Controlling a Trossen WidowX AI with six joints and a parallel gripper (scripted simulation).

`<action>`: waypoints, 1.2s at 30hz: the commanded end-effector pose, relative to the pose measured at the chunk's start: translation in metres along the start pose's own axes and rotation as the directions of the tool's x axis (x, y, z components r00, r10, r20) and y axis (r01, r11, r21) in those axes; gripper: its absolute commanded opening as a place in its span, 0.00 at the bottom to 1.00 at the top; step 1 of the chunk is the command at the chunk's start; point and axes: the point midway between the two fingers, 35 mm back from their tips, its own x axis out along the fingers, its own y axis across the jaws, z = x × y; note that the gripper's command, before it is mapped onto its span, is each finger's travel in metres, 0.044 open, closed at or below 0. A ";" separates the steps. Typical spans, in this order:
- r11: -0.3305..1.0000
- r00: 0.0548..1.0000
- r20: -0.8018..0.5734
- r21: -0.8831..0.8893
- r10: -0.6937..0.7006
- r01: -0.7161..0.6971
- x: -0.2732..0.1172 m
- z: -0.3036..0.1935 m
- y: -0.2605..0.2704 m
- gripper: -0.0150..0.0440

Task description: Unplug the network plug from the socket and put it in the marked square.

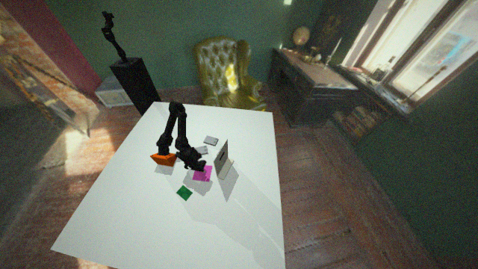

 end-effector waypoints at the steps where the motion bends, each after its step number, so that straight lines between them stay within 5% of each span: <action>1: 1.000 1.000 -0.004 0.010 0.008 -0.008 0.005 -0.001 0.007 0.25; 25: 1.000 1.000 0.001 0.006 0.005 -0.005 0.008 0.002 0.007 0.25; 31: 1.000 1.000 0.001 0.006 0.005 -0.005 0.008 0.002 0.007 0.52; 36: 1.000 1.000 0.001 0.006 0.005 -0.005 0.008 0.002 0.007 0.52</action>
